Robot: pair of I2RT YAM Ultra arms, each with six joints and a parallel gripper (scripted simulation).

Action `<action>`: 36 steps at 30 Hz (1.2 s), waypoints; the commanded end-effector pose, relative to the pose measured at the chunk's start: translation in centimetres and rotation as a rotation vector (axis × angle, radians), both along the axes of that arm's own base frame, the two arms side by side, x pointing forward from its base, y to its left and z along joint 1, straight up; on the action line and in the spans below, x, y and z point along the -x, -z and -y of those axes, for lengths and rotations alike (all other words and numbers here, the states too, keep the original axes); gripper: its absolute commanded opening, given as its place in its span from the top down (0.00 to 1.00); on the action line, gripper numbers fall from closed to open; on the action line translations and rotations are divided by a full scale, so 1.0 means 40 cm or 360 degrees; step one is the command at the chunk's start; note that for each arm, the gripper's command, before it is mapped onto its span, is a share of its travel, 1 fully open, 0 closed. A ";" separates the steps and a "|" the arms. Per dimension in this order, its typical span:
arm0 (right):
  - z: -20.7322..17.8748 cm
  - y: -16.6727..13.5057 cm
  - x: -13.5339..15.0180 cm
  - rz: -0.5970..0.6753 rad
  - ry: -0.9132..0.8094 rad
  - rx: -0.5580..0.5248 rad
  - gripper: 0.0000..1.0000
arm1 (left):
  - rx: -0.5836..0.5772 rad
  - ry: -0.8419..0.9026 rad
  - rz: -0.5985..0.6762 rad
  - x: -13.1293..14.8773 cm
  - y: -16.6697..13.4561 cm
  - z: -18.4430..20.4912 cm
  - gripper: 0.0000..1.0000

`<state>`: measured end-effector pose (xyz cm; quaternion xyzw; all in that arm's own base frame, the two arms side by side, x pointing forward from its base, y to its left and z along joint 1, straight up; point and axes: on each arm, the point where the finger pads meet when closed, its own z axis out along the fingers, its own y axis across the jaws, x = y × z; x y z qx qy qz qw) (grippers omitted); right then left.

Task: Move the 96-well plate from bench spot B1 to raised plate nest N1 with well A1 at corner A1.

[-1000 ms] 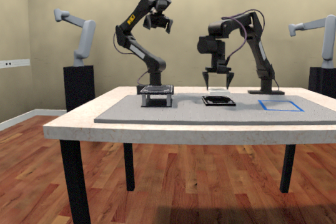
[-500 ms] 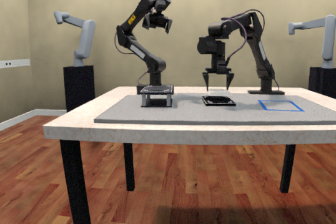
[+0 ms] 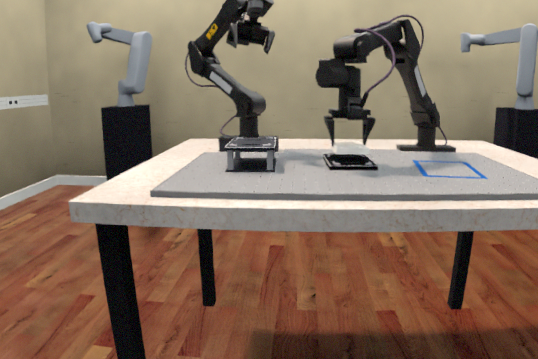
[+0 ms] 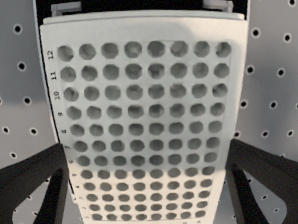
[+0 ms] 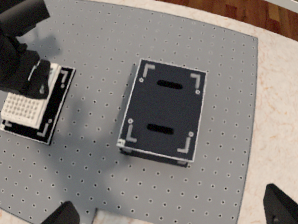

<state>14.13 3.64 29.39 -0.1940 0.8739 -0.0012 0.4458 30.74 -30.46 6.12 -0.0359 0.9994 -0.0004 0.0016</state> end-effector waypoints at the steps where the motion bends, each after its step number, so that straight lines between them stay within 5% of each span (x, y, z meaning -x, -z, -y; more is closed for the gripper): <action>1: 0.021 -0.031 -0.002 0.0054 0.0057 -0.0066 0.00 | 0.0015 0.0015 0.0024 -0.003 -0.002 0.006 0.21; 35: 0.053 -0.031 -0.006 0.0057 0.0199 -0.0063 0.00 | -0.0022 0.0016 0.0009 -0.005 0.073 -0.002 0.21; 36: 0.054 -0.031 -0.006 0.0057 0.0204 -0.0063 0.00 | -0.0022 0.0016 0.0009 -0.005 0.073 -0.002 0.10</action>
